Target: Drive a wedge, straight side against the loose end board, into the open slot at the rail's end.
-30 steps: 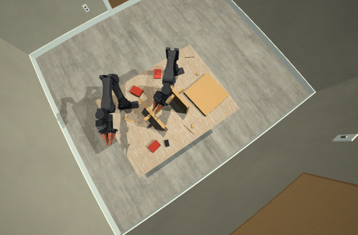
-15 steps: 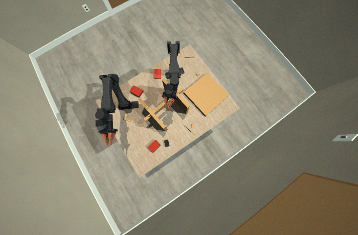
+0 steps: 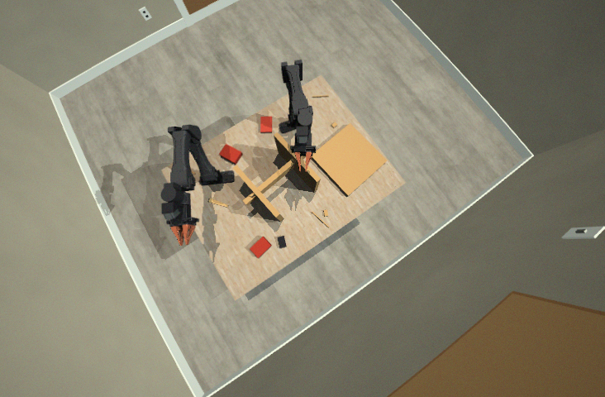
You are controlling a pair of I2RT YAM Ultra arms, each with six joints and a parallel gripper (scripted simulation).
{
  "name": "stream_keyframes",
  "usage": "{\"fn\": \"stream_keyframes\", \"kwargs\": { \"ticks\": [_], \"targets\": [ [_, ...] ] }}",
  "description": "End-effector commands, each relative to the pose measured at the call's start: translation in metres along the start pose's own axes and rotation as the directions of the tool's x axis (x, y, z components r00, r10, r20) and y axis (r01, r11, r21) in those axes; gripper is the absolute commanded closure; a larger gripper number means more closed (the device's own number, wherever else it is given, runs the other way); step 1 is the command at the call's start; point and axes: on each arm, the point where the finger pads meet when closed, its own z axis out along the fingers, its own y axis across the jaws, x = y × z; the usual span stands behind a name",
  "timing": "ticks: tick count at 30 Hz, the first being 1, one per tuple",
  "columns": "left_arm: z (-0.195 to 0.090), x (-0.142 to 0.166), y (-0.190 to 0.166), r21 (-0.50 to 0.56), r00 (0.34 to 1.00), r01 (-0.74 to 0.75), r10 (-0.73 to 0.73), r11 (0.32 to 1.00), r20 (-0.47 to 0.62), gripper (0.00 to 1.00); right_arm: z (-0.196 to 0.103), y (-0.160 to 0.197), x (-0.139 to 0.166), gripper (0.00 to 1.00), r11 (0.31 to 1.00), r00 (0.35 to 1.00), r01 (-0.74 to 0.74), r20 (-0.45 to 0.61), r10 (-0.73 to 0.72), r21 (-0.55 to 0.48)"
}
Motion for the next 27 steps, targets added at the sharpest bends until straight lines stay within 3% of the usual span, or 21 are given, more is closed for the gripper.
{"fn": "stream_keyframes", "kwargs": {
  "ticks": [1,10,18,22,23,27],
  "targets": [
    [-0.022,-0.017,0.028,-0.113,0.996,0.025,-0.015,0.993,0.083,0.79,-0.005,0.0,-0.035,0.78,1.0,0.996,-0.004,0.085,0.004,-0.001],
    [-0.069,-0.009,0.076,-0.31,0.986,0.088,-0.039,0.947,0.163,0.79,-0.005,0.0,-0.035,0.78,1.0,0.996,-0.004,0.085,0.004,-0.001],
    [-0.095,0.001,0.097,-0.401,0.979,0.122,-0.044,0.908,0.197,0.79,-0.005,0.0,-0.035,0.78,1.0,0.996,-0.004,0.085,0.004,-0.001],
    [-0.099,-0.012,0.092,-0.38,0.976,0.112,-0.03,0.918,0.216,0.79,-0.005,0.0,-0.035,0.78,1.0,0.996,-0.004,0.085,0.004,-0.001],
    [-0.101,-0.015,0.093,-0.383,0.976,0.099,-0.016,0.918,0.215,0.79,-0.005,0.0,-0.035,1.0,1.0,0.996,-0.004,0.085,0.004,-0.001],
    [-0.099,-0.014,0.091,-0.382,0.977,0.102,-0.02,0.918,0.213,0.79,-0.005,0.0,-0.035,1.0,1.0,0.996,-0.003,0.085,0.004,-0.001]
  ]
}}
